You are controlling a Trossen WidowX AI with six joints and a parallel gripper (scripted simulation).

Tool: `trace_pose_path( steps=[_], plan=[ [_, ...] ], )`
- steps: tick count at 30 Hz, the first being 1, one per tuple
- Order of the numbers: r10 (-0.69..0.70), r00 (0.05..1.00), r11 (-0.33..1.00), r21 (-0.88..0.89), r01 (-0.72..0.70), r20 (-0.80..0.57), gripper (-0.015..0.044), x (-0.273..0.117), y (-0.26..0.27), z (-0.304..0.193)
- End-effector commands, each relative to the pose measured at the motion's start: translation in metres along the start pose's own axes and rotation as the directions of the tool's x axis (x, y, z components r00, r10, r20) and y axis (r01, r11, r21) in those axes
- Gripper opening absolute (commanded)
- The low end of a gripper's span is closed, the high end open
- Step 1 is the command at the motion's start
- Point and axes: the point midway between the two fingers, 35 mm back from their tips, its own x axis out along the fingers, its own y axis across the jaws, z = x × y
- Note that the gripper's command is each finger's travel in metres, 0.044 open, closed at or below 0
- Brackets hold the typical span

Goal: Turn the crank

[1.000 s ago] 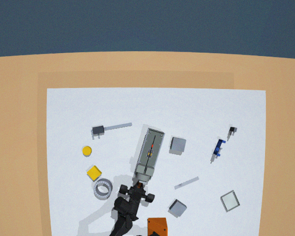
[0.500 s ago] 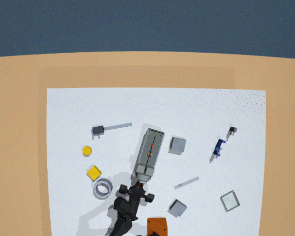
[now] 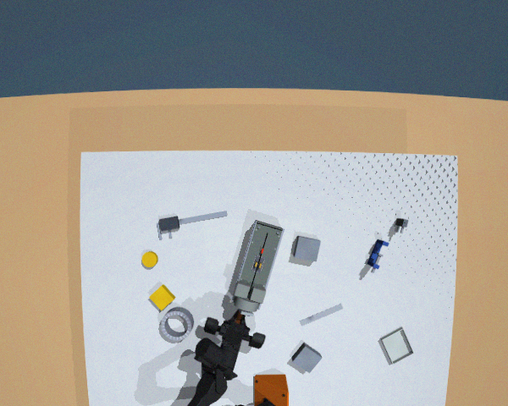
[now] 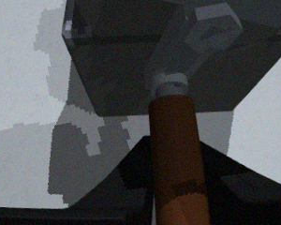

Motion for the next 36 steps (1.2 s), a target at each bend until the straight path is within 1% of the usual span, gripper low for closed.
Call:
trace_pose_path(
  steps=[1, 36],
  plan=[
    [0.025, 1.000, 1.000, -0.008, -0.025, 0.000, 0.0000, -0.0021, 0.0088, 0.0017],
    [0.025, 1.000, 1.000, -0.008, -0.025, 0.001, 0.0000, -0.0066, 0.0151, 0.0051]
  ],
)
